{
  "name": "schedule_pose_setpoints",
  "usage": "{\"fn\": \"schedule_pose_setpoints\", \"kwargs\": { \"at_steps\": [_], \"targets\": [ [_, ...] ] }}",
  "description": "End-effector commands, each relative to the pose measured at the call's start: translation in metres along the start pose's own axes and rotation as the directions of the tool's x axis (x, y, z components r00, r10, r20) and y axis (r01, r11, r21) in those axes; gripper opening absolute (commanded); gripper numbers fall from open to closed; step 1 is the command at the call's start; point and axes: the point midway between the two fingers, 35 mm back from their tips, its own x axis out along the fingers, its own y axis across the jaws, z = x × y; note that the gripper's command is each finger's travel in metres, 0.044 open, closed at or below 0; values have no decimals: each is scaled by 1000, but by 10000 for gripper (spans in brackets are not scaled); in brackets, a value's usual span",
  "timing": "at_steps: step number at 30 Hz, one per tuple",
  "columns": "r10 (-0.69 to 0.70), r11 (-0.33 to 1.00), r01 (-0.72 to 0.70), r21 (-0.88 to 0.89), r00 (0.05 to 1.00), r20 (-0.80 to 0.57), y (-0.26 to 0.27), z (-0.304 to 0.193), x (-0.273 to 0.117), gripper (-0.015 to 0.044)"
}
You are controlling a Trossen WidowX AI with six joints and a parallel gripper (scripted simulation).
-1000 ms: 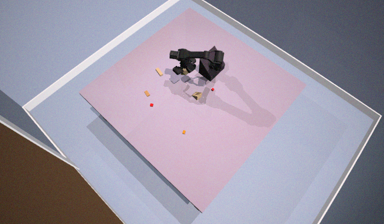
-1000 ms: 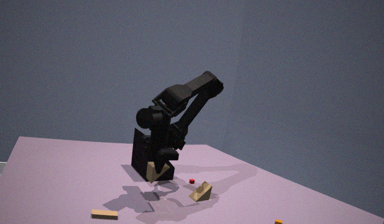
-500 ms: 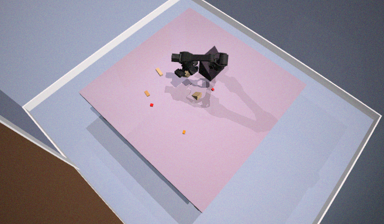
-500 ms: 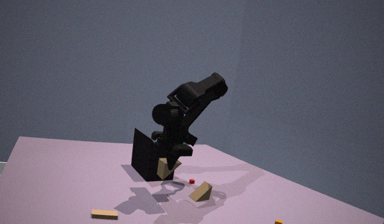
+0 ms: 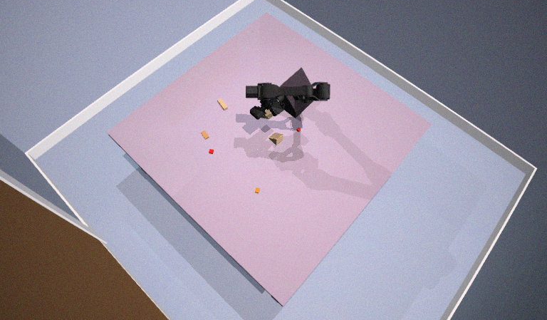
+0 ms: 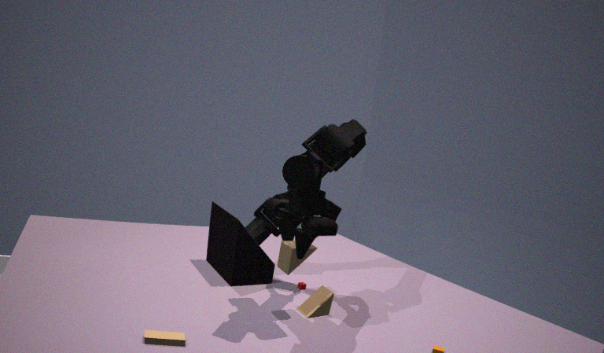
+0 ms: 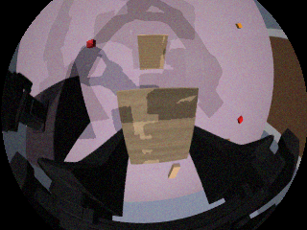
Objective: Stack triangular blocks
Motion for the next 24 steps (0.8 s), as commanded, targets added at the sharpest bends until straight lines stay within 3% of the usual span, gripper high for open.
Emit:
{"fn": "schedule_pose_setpoints", "kwargs": {
  "at_steps": [1,7,24],
  "targets": [
    [-10,1000,10,0,1000,1,-6,18,-8,0],
    [-10,1000,10,0,1000,1,-7,22,-5,0],
    [-10,1000,10,-1,1000,6,-7,51,65,0]
  ]
}}
